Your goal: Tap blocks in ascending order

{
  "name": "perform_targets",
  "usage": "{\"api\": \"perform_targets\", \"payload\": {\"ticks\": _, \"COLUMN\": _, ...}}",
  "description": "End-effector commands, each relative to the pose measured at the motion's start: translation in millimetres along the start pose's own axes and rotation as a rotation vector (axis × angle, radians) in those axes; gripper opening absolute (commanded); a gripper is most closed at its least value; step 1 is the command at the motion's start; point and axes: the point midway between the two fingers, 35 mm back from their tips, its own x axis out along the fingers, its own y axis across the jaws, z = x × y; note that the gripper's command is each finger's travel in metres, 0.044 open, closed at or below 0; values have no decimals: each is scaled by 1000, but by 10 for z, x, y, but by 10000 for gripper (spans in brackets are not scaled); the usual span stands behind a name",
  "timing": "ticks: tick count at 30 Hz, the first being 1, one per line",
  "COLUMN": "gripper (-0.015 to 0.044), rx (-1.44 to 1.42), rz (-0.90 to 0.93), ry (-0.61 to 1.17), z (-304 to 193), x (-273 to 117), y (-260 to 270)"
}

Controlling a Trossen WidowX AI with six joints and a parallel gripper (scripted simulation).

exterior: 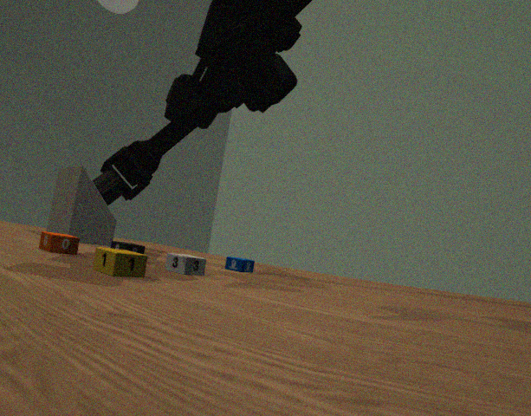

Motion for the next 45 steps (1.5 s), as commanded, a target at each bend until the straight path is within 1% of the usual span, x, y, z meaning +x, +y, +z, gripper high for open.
{"api": "perform_targets", "payload": {"ticks": 1, "gripper": 400, "rx": 315, "rz": 244, "ry": -38, "z": -508, "x": 212, "y": 474}}
{"api": "perform_targets", "payload": {"ticks": 6, "gripper": 400, "rx": 826, "rz": 591, "ry": -117, "z": -987, "x": 242, "y": 1154}}
{"api": "perform_targets", "payload": {"ticks": 8, "gripper": 400, "rx": 932, "rz": 662, "ry": -136, "z": -1045, "x": 220, "y": 1277}}
{"api": "perform_targets", "payload": {"ticks": 36, "gripper": 400, "rx": 939, "rz": 666, "ry": -137, "z": -1048, "x": 218, "y": 1284}}
{"api": "perform_targets", "payload": {"ticks": 38, "gripper": 400, "rx": 939, "rz": 666, "ry": -137, "z": -977, "x": 158, "y": 1309}}
{"api": "perform_targets", "payload": {"ticks": 43, "gripper": 400, "rx": 940, "rz": 670, "ry": -138, "z": -487, "x": -245, "y": 1576}}
{"api": "perform_targets", "payload": {"ticks": 45, "gripper": 400, "rx": 940, "rz": 673, "ry": -139, "z": -367, "x": -342, "y": 1674}}
